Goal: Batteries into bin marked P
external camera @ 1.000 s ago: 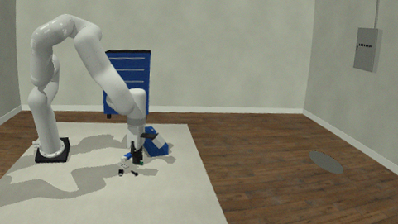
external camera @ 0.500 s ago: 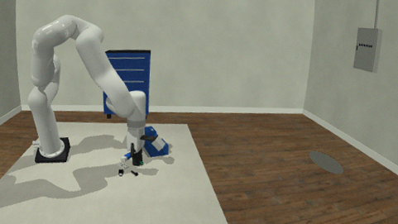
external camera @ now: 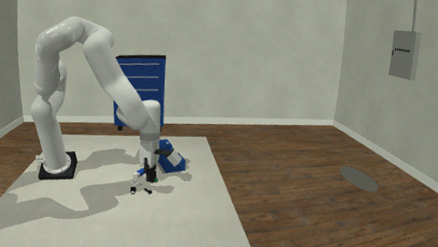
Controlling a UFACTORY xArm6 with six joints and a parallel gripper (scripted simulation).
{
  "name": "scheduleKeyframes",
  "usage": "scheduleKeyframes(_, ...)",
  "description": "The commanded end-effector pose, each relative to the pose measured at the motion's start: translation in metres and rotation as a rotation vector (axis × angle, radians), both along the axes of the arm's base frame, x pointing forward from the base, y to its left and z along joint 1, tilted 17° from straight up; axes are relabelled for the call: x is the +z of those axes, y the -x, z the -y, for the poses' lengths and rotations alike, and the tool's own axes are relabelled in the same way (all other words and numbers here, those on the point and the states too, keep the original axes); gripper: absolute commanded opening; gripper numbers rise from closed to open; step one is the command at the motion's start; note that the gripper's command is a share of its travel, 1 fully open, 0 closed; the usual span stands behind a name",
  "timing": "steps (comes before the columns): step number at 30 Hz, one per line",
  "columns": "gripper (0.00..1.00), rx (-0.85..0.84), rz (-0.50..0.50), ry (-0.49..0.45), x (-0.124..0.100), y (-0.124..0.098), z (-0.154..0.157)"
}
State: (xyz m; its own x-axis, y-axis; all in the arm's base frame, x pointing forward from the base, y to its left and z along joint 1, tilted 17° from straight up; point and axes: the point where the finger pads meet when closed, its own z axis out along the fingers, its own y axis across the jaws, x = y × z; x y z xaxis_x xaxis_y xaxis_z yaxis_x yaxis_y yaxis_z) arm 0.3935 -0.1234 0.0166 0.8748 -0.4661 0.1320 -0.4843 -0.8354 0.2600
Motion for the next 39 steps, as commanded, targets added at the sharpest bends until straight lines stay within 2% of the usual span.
scheduleKeyframes(1, 0.0, 0.001, 0.003, 0.0, 0.001, -0.001, 0.0)
scheduleKeyframes(18, 0.0, 0.001, 0.003, 0.0, 0.001, -0.001, 0.0)
scheduleKeyframes(39, 0.0, 0.001, 0.003, 0.0, 0.059, -0.002, -0.018)
